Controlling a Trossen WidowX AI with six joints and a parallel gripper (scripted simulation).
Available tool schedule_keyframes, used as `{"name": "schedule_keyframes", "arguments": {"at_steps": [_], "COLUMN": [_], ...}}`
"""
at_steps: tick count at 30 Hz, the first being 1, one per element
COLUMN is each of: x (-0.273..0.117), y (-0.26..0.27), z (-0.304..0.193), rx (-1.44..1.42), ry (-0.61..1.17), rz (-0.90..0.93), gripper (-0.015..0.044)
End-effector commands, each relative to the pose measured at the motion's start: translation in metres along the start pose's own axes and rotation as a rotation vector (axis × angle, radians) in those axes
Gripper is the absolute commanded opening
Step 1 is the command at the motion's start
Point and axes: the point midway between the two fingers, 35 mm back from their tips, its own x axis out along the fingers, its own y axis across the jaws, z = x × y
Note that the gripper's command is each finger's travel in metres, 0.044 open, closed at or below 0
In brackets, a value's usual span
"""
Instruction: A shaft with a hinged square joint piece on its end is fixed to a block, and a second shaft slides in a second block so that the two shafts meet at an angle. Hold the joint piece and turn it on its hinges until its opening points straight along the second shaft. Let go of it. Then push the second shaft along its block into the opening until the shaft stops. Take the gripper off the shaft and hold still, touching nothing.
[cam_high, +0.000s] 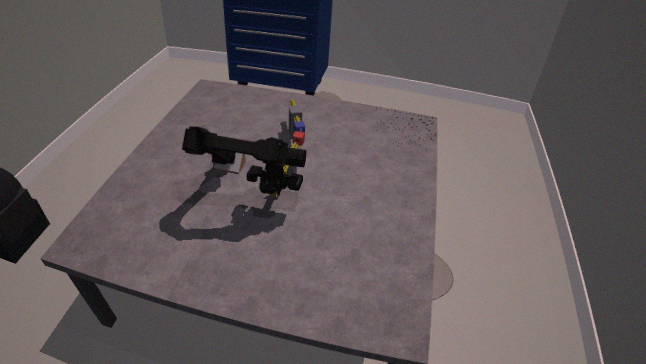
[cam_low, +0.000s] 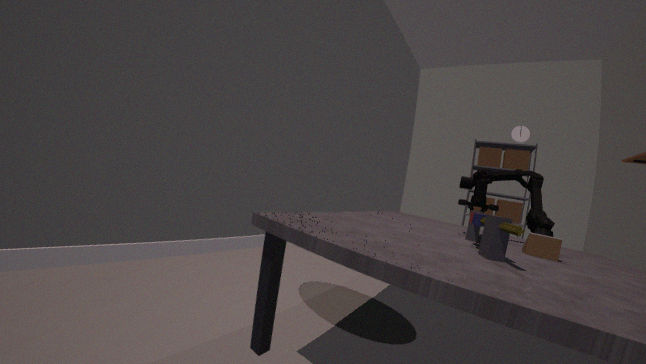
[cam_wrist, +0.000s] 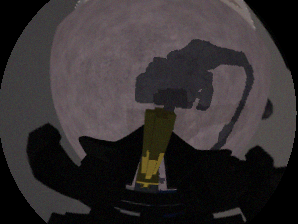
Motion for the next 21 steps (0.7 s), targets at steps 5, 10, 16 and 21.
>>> {"name": "schedule_keyframes", "arguments": {"at_steps": [5,10,16,21], "x": [0.001,0.001,0.001,0.001], "y": [0.0,0.0,0.0,0.0], "z": [-0.012,-0.02,-0.029,-0.037], "rx": [0.002,0.002,0.002,0.002], "ry": [-0.002,-0.002,-0.001,-0.001], "rz": [0.003,0.003,0.003,0.003], "gripper": [0.0,0.0,0.0,0.0]}}
